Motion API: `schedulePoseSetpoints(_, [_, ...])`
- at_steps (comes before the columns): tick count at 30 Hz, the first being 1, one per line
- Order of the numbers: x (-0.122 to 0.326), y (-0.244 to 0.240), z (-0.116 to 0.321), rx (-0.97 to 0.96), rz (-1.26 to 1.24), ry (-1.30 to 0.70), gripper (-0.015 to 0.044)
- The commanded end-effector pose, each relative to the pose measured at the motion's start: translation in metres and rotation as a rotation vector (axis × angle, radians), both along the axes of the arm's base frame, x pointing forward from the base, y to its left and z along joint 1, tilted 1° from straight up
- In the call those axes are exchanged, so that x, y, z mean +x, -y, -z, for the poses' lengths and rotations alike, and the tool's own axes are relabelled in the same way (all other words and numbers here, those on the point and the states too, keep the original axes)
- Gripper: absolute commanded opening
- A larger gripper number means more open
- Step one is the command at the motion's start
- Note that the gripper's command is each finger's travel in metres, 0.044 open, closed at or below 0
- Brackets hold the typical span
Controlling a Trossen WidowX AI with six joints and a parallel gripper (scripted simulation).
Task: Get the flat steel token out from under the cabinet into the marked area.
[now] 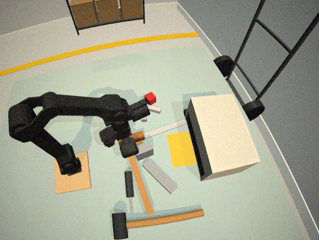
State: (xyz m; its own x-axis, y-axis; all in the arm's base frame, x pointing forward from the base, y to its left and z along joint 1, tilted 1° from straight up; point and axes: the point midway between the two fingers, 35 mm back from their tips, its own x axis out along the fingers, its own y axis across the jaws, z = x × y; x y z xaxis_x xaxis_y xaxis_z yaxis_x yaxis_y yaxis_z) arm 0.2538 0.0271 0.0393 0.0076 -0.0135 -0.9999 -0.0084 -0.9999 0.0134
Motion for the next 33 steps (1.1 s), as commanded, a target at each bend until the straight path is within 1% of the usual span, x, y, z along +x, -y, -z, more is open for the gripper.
schedulePoseSetpoints(1, [0.001, 0.005, -0.001, -0.001, -0.002, 0.005, 0.0000])
schedulePoseSetpoints(33, [0.001, 0.041, -0.001, -0.032, 0.031, 0.005, 0.0000])
